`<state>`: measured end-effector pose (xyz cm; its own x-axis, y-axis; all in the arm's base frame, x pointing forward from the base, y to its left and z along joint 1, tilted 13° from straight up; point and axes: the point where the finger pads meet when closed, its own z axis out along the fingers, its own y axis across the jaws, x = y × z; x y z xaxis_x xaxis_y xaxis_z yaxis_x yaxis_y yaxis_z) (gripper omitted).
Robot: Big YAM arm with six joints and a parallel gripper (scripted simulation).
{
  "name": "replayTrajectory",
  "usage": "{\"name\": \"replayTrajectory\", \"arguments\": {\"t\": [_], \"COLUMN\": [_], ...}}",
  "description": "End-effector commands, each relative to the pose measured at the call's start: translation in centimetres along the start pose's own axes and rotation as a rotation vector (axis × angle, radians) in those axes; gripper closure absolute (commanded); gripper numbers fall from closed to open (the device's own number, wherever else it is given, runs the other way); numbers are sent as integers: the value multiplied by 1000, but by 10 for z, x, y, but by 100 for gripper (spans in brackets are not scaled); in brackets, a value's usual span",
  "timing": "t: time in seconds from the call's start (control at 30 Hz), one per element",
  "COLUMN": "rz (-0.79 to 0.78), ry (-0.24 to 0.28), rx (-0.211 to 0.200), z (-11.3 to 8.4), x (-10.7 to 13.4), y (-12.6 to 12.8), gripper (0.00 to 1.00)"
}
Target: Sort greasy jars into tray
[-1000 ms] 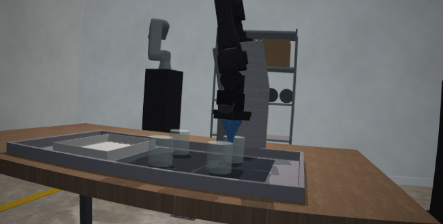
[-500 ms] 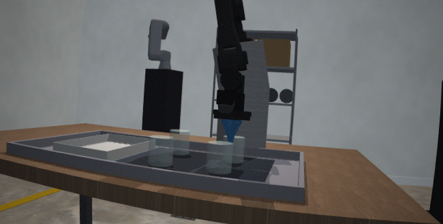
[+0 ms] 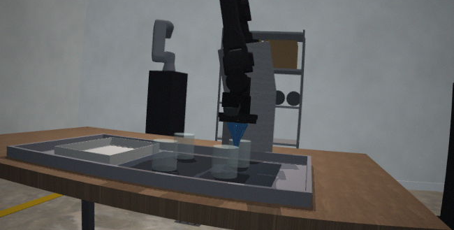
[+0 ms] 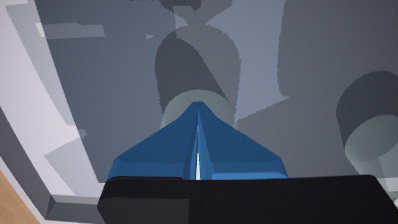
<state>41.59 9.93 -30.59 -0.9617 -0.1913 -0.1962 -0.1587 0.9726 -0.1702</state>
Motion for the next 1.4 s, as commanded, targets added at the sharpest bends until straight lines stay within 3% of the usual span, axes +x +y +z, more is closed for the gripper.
{"name": "replayTrajectory", "arguments": {"t": [0.0, 1.37], "rz": [-9, -9], "ry": [61, 61], "rx": [10, 10], "z": [3, 3], "x": [37, 42], "y": [-2, -2], "gripper": [100, 100]}}
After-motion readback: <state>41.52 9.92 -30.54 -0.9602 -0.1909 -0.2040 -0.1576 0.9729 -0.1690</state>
